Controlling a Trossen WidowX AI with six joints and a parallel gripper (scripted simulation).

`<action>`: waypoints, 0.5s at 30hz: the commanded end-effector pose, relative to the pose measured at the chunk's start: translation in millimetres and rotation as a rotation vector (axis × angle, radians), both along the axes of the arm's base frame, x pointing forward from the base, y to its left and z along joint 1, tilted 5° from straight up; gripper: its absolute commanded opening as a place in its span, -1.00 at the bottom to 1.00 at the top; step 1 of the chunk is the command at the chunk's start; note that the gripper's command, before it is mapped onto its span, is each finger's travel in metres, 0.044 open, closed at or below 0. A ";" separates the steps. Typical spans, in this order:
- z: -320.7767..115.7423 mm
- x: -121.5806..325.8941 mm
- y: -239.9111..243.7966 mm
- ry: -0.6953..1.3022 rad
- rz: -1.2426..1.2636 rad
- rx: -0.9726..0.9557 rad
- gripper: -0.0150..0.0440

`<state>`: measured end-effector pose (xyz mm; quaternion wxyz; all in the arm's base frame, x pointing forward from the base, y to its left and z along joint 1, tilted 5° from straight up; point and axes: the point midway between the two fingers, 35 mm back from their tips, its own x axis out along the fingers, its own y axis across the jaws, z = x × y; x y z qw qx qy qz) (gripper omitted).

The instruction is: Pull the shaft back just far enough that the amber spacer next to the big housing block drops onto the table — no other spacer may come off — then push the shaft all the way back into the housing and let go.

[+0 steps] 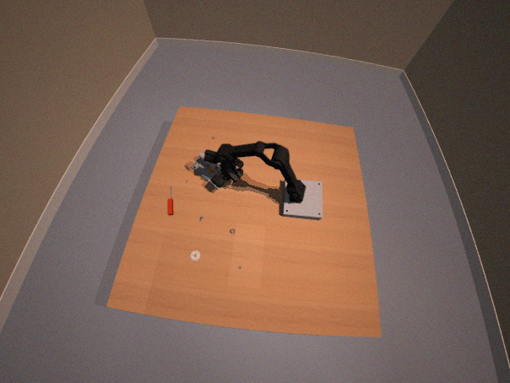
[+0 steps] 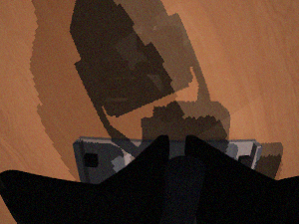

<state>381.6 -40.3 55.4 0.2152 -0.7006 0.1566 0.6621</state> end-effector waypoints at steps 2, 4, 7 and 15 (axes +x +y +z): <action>1.2 2.4 -0.7 -0.006 -0.001 -0.001 -0.49; 1.2 2.6 -0.8 -0.006 -0.001 -0.001 -0.49; 1.2 2.8 -0.9 -0.006 -0.001 -0.001 -0.49; 1.3 3.6 -1.4 -0.006 -0.001 -0.001 -0.49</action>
